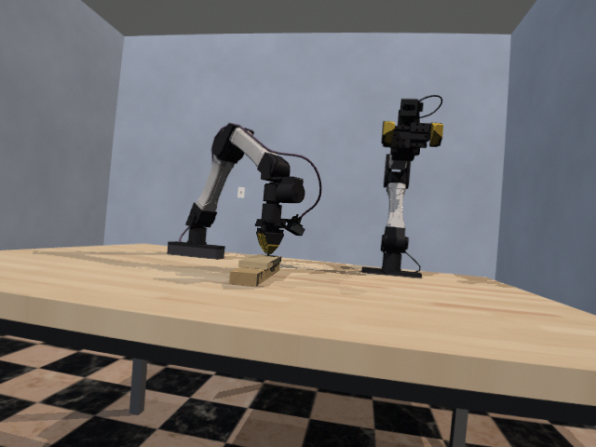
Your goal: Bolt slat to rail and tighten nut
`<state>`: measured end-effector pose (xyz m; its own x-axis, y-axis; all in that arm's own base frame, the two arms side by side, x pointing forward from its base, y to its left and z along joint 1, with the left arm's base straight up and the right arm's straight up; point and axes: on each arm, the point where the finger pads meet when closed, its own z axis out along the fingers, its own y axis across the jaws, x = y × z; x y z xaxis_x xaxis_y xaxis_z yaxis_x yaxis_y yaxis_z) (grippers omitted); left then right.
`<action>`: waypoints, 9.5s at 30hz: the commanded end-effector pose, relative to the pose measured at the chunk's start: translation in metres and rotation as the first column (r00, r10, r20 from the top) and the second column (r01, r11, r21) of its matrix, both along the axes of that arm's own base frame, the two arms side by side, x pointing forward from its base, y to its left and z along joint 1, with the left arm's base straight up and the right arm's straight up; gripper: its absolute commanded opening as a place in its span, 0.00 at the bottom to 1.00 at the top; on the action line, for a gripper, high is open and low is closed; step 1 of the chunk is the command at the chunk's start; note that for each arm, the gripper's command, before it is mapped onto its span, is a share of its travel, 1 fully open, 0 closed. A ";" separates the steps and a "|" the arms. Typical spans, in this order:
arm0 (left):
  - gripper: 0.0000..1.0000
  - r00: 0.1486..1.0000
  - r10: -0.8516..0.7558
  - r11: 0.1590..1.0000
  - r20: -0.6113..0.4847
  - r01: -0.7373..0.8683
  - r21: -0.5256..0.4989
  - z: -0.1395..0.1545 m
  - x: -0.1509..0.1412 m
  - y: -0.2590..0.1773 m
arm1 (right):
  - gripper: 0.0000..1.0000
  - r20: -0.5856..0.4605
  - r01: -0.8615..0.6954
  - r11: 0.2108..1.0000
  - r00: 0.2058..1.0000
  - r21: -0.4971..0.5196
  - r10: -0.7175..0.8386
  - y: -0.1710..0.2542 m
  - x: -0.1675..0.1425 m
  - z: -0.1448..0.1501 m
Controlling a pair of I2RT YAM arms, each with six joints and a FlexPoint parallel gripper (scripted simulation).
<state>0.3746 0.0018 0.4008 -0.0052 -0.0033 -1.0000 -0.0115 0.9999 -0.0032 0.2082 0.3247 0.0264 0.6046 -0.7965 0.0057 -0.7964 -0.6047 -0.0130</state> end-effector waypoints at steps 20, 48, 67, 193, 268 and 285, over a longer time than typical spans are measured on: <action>1.00 1.000 -0.002 1.000 0.020 0.002 0.002 0.008 -0.002 -0.001 | 0.14 0.009 0.001 1.000 1.000 0.016 -0.001 0.003 0.002 0.004; 1.00 1.000 -0.002 1.000 0.020 0.002 0.002 0.008 -0.002 -0.001 | 0.14 -0.012 0.584 0.812 0.812 0.002 -0.584 0.003 0.002 -0.001; 1.00 1.000 -0.002 1.000 0.020 0.002 0.002 0.008 -0.002 -0.001 | 0.14 -0.013 0.964 0.266 0.266 -0.007 -0.964 0.002 0.002 -0.001; 1.00 1.000 -0.002 1.000 0.020 0.002 0.002 0.008 -0.002 -0.001 | 0.36 -0.042 0.954 -0.301 -0.300 0.001 -0.953 0.004 0.002 0.018; 1.00 1.000 -0.002 1.000 0.020 0.002 0.002 0.008 -0.002 -0.001 | 0.36 -0.016 -0.012 1.000 1.000 0.007 0.012 0.001 0.001 0.006; 1.00 1.000 -0.002 1.000 0.020 0.002 0.002 0.008 -0.002 -0.001 | 0.36 -0.016 -0.012 1.000 1.000 0.006 0.012 0.002 0.001 0.002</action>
<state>0.3746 0.0018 0.4008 -0.0052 -0.0033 -1.0000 -0.0115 0.9999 -0.0032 0.2069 0.3220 0.0289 0.6116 -0.7911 0.0076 -0.7912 -0.6115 0.0113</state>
